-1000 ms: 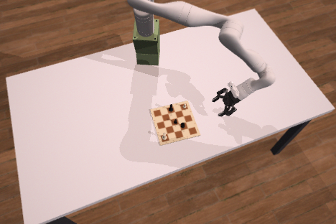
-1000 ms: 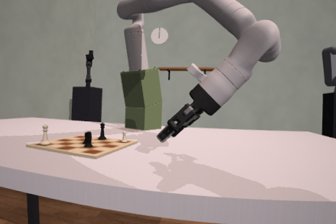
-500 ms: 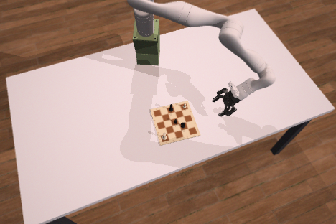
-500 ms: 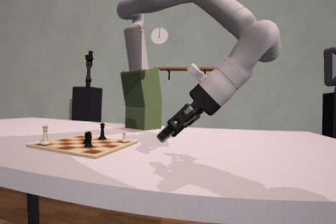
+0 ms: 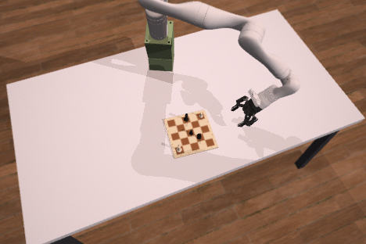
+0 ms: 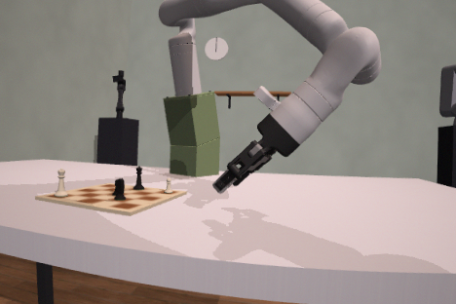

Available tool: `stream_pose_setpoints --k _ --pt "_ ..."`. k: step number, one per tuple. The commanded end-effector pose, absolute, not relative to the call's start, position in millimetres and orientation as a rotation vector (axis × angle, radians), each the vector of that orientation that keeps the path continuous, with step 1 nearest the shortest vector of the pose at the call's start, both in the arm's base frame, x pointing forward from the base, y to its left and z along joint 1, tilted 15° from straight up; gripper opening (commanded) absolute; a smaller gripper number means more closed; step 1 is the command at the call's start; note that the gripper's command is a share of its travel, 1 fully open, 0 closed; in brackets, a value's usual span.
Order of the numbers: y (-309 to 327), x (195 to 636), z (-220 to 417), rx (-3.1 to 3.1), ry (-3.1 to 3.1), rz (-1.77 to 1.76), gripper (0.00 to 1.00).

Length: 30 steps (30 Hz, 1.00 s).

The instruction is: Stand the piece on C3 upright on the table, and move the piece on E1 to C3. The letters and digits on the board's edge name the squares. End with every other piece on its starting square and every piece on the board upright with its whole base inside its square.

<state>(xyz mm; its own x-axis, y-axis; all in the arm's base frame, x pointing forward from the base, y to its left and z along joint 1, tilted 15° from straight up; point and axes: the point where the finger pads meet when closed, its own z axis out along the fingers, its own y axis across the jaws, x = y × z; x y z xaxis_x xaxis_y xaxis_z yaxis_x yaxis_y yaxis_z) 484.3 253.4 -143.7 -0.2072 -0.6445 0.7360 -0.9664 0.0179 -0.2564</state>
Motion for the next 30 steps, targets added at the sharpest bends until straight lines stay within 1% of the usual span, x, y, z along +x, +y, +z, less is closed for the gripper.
stream_pose_setpoints --k 1,6,12,14,22,30 --pt "254 485 -143 1.643 -1.889 1.041 1.0" --pt "255 483 -135 1.642 -1.888 1.042 1.0" --pt "259 476 -105 1.642 -1.888 1.042 1.0" --pt "259 476 -105 1.642 -1.888 1.042 1.0" --pt "264 465 -60 1.642 -1.888 1.042 1.0" --pt "262 464 -60 1.639 -1.883 1.042 1.0"
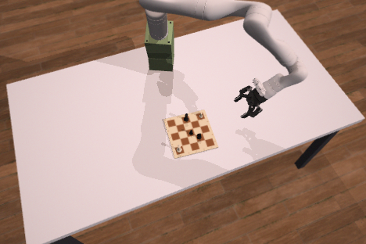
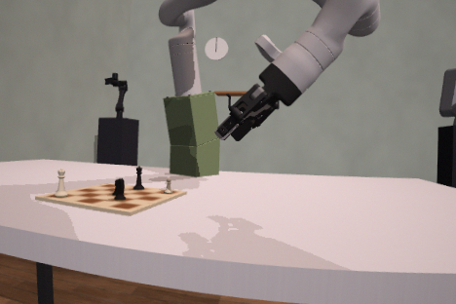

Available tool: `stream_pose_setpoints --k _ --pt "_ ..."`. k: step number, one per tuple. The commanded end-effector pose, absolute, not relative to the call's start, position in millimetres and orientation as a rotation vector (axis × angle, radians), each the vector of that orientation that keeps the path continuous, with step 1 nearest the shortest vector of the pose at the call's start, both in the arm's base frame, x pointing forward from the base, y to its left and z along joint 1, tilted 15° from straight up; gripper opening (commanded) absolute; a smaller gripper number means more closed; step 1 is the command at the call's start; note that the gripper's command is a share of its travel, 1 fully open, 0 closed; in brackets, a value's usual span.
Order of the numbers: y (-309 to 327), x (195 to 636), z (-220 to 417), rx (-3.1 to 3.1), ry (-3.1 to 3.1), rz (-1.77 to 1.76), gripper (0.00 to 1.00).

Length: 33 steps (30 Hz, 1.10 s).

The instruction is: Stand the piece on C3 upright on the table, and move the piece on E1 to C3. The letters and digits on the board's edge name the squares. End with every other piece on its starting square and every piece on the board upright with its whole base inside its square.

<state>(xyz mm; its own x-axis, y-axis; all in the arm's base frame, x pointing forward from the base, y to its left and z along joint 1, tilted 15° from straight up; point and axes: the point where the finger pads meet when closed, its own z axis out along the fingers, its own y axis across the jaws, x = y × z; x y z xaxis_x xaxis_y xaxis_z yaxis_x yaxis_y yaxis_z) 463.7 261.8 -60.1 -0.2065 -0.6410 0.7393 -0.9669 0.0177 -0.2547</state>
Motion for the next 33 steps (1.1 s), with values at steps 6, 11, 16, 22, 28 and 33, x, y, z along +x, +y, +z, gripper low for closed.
stream_pose_setpoints --k 6,11,16,22,28,33 --pt "260 466 -60 1.642 -1.884 1.04 1.0" --pt "253 473 -59 1.658 -1.887 1.032 1.0" --pt "237 488 -57 1.693 -1.893 1.013 1.0" --pt "217 504 -55 1.738 -1.897 0.99 1.0" --pt "177 529 -51 1.834 -1.902 0.938 1.0" --pt "139 543 -47 1.939 -1.902 0.876 1.0"
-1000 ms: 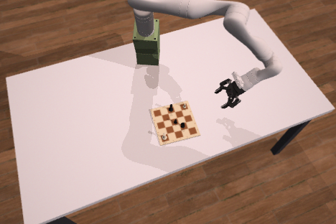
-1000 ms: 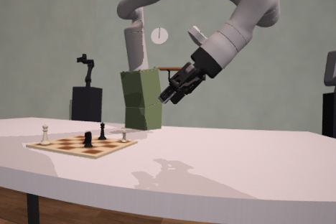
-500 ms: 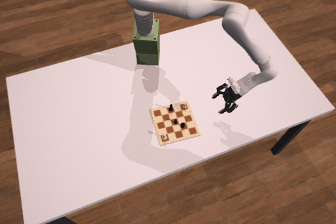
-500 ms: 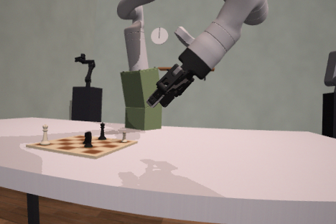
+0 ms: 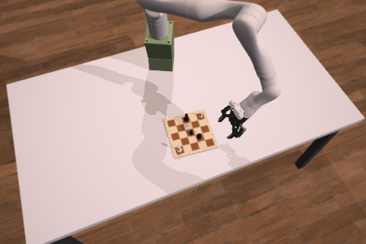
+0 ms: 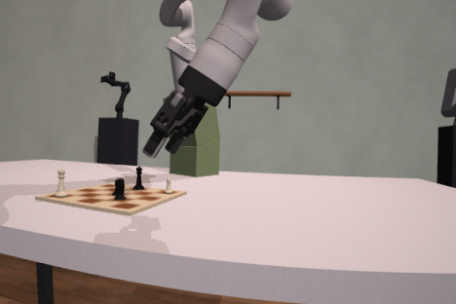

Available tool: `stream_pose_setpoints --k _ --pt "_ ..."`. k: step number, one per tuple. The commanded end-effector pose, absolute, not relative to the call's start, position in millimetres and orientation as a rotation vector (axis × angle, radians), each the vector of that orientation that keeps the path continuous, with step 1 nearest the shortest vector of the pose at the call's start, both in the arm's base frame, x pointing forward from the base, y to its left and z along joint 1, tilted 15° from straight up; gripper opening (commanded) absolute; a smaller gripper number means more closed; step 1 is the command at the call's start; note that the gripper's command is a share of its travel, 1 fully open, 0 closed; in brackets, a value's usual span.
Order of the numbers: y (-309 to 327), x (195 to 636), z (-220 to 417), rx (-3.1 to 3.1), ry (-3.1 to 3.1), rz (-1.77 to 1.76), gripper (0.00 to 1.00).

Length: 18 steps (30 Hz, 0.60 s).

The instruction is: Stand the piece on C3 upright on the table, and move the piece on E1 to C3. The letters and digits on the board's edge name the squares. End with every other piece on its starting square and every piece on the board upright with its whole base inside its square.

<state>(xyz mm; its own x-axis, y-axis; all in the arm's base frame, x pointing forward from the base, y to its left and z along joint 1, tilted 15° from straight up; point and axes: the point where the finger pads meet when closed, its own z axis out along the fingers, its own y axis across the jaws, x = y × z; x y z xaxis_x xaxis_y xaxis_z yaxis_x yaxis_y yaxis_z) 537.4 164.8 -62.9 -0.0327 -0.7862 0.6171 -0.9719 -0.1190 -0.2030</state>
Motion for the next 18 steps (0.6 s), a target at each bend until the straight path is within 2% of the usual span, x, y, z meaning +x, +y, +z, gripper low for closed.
stream_pose_setpoints --k 1,9,18 --pt "139 543 -47 1.939 -1.902 0.876 1.0" --pt "89 544 -40 2.111 -1.897 0.765 1.0" --pt "51 518 -31 2.309 -1.894 0.62 1.0"
